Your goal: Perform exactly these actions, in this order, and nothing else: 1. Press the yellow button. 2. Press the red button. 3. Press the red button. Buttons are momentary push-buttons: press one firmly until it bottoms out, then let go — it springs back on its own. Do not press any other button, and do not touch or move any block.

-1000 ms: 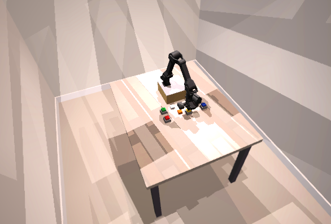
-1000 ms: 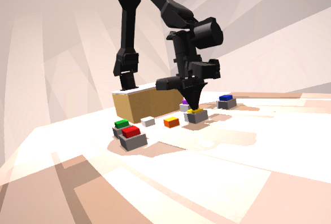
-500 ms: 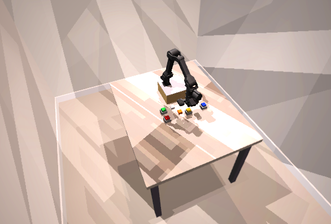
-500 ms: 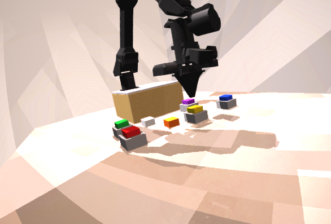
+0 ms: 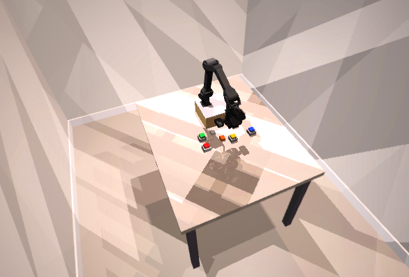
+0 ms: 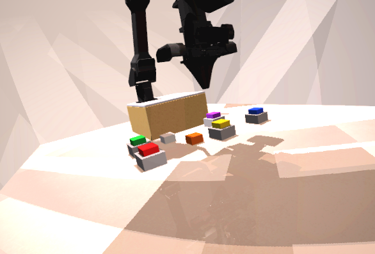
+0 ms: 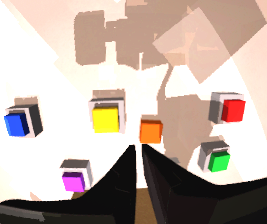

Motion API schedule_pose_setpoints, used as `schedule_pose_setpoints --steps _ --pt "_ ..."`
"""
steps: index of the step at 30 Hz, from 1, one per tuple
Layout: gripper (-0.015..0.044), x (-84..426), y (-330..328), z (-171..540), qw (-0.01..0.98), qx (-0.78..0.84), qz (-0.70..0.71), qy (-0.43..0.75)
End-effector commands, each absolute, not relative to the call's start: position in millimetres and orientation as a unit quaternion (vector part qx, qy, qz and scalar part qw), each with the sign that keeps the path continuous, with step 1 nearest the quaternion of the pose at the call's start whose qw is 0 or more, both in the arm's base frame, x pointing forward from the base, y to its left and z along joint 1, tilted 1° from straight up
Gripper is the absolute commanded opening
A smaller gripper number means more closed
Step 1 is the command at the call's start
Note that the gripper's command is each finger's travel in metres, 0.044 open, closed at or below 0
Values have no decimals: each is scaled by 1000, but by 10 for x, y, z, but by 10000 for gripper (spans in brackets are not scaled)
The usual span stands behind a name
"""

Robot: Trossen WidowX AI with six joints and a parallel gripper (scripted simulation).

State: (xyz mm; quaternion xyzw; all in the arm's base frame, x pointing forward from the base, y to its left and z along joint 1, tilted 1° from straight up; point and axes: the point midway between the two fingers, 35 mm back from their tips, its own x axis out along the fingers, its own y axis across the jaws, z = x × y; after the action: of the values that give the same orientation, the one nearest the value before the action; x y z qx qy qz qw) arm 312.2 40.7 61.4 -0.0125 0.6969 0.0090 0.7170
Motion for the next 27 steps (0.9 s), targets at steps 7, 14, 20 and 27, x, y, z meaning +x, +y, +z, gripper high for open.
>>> schedule_pose_setpoints --steps 7,14,20,27 --pt "20 3134 -1077 661 719 -14 1 695" --pt "20 3114 -1176 627 718 -14 0 695" --pt "20 3127 -1185 44 718 -14 0 695" --pt "20 3128 -1185 33 718 -14 0 696"
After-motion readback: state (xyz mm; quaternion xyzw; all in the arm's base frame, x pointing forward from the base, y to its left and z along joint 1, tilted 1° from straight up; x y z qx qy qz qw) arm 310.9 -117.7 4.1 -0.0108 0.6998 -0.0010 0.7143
